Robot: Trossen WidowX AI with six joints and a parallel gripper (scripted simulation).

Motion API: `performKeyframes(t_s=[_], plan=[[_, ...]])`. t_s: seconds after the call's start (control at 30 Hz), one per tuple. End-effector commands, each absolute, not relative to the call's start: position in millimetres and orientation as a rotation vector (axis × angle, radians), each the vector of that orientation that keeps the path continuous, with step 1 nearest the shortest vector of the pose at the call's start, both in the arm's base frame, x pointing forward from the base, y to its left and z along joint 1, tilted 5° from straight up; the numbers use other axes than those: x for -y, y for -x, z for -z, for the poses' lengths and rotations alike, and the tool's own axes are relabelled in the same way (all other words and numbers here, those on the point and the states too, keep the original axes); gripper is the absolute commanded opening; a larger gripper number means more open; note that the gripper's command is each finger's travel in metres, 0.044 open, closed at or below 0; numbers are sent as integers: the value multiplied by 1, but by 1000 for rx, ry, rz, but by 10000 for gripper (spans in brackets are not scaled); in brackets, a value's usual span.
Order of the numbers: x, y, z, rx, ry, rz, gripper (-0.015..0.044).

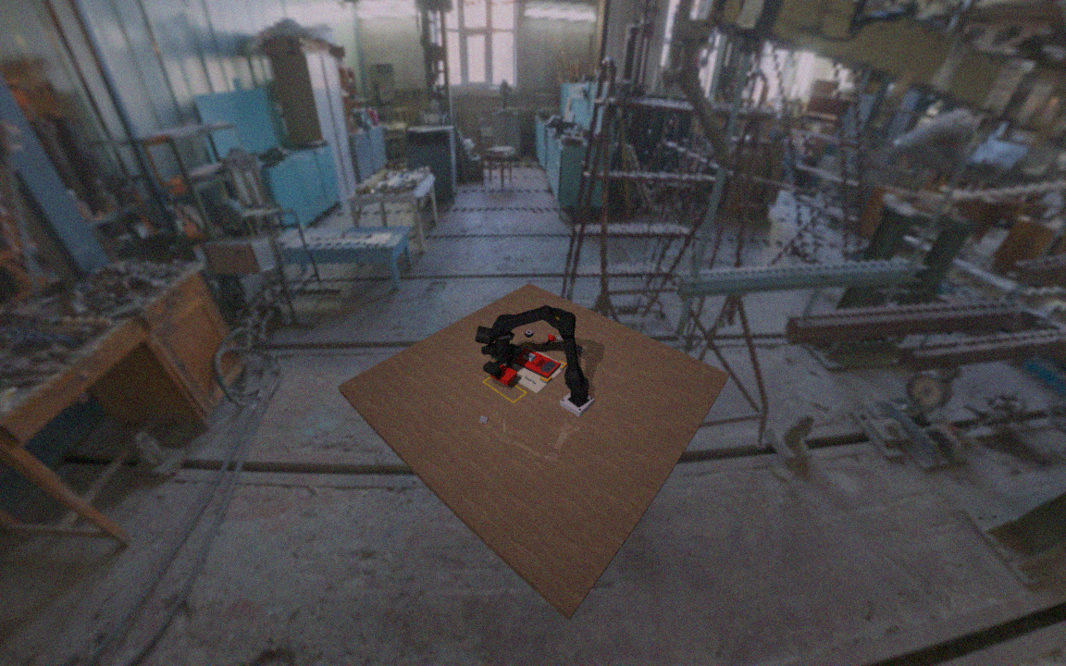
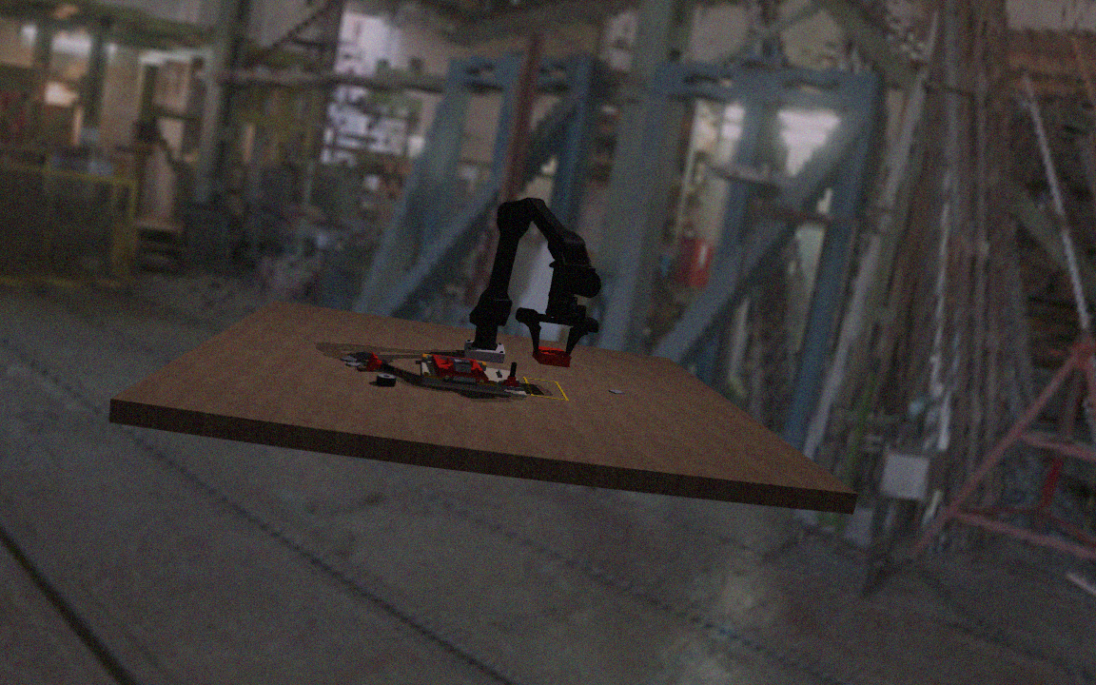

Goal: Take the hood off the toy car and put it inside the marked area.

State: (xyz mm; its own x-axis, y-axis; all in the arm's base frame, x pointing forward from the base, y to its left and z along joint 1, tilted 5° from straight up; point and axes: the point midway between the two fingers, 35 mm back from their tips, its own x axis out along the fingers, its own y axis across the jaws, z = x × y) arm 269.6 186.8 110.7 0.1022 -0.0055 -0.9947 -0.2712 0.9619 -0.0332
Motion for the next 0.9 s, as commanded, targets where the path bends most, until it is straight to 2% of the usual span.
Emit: performKeyframes(t_s=[0.0, 0.87], plan=[[-187, -270, -107, -1458, 230, -197, 0], [-186, -272, -85, -1458, 230, -196, 0]])
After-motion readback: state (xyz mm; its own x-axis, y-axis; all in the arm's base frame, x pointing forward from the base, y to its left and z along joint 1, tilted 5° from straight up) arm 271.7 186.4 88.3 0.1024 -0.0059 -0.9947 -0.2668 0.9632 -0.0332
